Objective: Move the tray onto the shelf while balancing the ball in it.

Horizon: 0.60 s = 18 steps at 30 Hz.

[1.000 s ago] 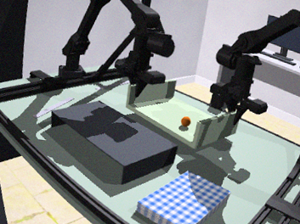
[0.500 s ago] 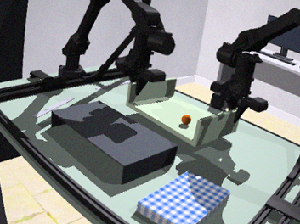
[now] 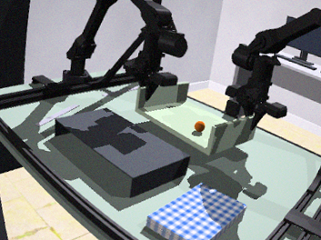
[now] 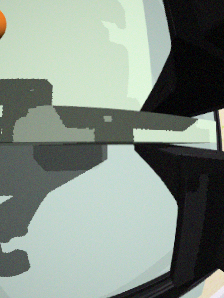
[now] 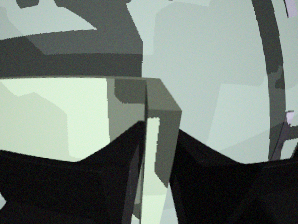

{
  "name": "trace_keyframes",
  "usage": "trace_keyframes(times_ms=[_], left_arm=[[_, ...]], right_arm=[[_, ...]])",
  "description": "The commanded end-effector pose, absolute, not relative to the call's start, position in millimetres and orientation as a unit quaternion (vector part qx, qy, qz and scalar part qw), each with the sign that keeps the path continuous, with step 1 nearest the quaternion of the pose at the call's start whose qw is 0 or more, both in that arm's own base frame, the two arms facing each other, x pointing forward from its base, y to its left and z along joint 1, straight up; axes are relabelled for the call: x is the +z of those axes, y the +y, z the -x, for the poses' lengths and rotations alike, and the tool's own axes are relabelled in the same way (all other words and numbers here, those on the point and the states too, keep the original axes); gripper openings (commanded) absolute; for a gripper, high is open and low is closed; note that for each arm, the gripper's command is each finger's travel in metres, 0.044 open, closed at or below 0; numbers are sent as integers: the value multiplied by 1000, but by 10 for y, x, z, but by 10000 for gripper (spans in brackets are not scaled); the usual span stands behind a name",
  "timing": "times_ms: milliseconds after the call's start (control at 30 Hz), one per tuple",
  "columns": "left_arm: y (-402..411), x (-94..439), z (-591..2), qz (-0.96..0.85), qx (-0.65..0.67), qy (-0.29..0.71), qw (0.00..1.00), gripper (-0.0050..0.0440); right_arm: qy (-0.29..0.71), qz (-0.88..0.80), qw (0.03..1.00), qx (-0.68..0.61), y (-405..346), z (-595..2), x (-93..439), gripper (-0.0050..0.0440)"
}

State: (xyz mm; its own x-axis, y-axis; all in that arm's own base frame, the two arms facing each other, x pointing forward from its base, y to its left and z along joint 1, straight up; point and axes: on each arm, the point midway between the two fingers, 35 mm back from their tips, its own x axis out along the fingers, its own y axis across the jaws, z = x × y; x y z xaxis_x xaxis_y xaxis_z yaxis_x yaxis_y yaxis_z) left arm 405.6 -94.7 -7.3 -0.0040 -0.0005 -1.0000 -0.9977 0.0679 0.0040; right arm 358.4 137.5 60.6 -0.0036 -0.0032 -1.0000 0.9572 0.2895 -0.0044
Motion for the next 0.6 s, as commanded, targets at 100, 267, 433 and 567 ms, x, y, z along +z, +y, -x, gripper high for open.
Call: trace_keyframes(times_ms=[100, 267, 433, 567], left_arm=[[-946, -10, -4056, 483, 483, 517, 517, 20], [-946, 11, -4056, 483, 483, 517, 517, 20], [-946, 40, -4056, 483, 483, 517, 517, 20], [-946, 40, -4056, 483, 483, 517, 517, 20]], right_arm=[[568, -421, 568, -421, 1375, -3582, 666, 20], [568, -421, 568, -421, 1375, -3582, 688, 20], [568, -421, 568, -421, 1375, -3582, 717, 20], [568, -421, 568, -421, 1375, -3582, 717, 20]])
